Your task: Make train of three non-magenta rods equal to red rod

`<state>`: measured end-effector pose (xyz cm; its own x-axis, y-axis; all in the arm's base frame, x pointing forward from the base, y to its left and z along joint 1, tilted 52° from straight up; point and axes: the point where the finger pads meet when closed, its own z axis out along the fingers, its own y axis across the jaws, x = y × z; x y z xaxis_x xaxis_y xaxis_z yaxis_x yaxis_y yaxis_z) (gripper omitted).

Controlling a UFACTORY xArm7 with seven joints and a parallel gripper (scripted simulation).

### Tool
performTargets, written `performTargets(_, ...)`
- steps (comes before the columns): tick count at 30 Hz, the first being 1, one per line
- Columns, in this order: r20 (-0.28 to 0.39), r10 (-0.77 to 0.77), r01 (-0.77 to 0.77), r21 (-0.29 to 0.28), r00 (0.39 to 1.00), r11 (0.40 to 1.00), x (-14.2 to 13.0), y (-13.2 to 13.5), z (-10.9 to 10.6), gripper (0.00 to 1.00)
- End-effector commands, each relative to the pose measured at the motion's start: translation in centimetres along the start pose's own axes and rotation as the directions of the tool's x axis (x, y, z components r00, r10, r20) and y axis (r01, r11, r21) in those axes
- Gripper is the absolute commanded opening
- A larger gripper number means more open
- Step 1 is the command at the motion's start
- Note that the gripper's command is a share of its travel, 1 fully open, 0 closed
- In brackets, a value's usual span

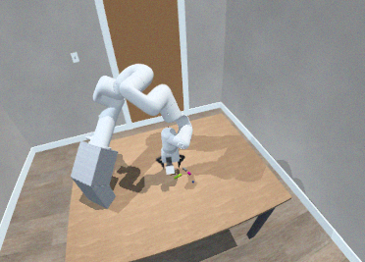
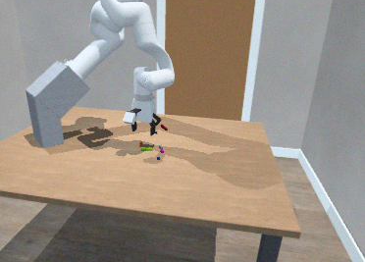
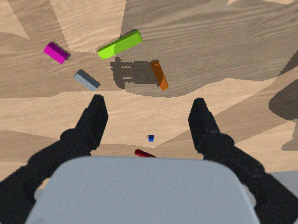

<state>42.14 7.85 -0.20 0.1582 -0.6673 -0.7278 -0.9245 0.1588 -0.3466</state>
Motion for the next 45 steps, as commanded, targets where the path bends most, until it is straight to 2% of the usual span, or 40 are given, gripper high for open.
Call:
performTargets(1,-0.005,0.167,-0.167,0.001,0.986,0.986,0.0,0.2,-0.1,1.00)
performTargets(4,-0.004,0.285,-0.285,0.003,0.959,0.959,0.0,0.4,-0.1,1.00)
performTargets(6,-0.004,0.285,-0.285,0.003,0.959,0.959,0.0,0.4,-0.1,1.00)
performTargets(7,-0.004,0.394,-0.394,0.006,0.919,0.919,0.0,0.5,-0.1,1.00)
performTargets(10,-0.003,0.474,-0.474,0.008,0.881,0.881,0.1,0.6,-0.1,1.00)
performTargets(14,-0.002,0.613,-0.612,0.015,0.790,0.790,0.3,0.6,-0.1,1.00)
performTargets(21,0.005,0.809,-0.809,0.031,0.588,0.587,0.7,0.6,-0.2,1.00)
performTargets(23,0.005,0.809,-0.809,0.031,0.588,0.587,0.7,0.6,-0.2,1.00)
performTargets(24,0.010,0.871,-0.871,0.038,0.491,0.490,1.0,0.5,-0.3,1.00)
performTargets(26,0.012,0.894,-0.894,0.042,0.447,0.446,1.1,0.5,-0.3,1.00)
performTargets(32,0.029,0.975,-0.974,0.058,0.220,0.218,1.8,0.2,-0.4,1.00)
performTargets(33,0.031,0.979,-0.979,0.059,0.199,0.197,1.9,0.2,-0.4,1.00)
performTargets(45,0.032,0.982,-0.981,0.060,0.188,0.186,1.9,0.2,-0.5,1.00)
